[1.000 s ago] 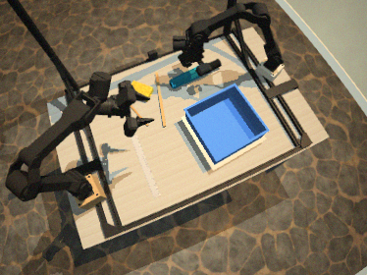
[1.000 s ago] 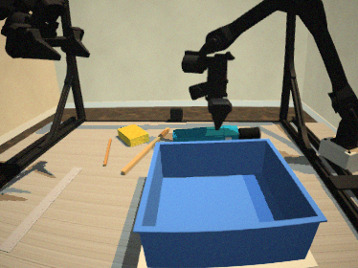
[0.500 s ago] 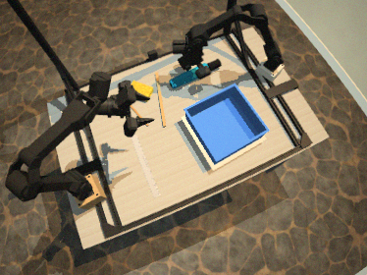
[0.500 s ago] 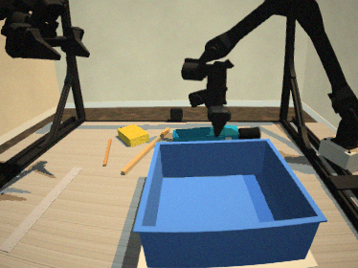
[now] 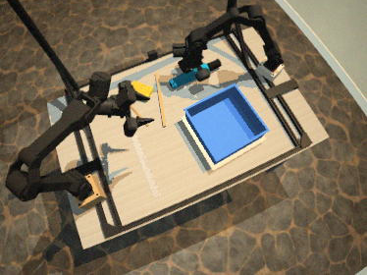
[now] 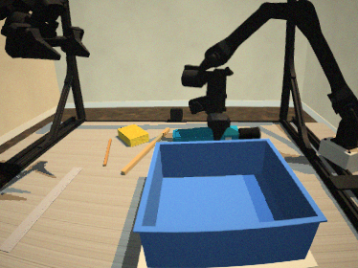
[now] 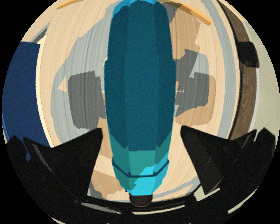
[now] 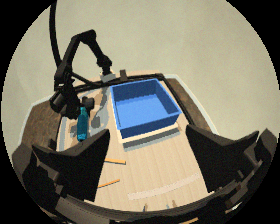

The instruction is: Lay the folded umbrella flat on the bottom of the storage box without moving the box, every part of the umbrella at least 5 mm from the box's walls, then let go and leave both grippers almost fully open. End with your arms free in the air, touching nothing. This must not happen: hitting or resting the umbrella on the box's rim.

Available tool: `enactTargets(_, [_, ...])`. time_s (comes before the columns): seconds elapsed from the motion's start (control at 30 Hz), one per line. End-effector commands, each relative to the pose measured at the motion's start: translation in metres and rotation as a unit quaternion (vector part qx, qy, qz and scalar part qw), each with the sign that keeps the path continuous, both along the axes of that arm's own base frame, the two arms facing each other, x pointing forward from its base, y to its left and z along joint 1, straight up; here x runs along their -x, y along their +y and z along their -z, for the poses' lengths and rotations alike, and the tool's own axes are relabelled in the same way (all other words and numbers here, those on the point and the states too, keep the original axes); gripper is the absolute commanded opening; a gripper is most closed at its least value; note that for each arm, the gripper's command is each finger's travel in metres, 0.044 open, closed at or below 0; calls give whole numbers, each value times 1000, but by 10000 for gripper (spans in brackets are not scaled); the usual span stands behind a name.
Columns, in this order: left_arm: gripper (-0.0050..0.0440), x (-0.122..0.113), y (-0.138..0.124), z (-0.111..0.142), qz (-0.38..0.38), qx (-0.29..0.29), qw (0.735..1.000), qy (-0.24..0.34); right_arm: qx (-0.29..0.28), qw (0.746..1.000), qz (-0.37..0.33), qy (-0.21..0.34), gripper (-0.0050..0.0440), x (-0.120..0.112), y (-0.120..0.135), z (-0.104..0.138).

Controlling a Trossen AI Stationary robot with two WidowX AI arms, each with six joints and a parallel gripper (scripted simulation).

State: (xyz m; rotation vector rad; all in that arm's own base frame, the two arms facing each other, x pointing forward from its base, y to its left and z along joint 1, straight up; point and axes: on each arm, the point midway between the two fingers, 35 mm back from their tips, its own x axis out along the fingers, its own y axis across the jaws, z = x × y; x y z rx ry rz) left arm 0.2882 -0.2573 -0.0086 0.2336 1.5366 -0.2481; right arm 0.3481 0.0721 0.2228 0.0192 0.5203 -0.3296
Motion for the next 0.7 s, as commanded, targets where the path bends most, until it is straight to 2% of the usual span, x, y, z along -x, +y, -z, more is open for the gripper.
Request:
enactTargets(0.0, [400, 4, 3, 13, 3, -6, 1000, 9, -1, 1000, 1, -2, 400, 0, 0, -2])
enactTargets(0.23, [400, 4, 3, 14, 3, -6, 1000, 9, -1, 1000, 1, -2, 400, 0, 0, -2])
enactTargets(0.33, [328, 4, 3, 14, 3, -6, 1000, 9, -1, 1000, 1, -2, 400, 0, 0, -2])
enactTargets(0.67, [281, 4, 3, 14, 3, -6, 1000, 9, -1, 1000, 1, -2, 400, 0, 0, -2])
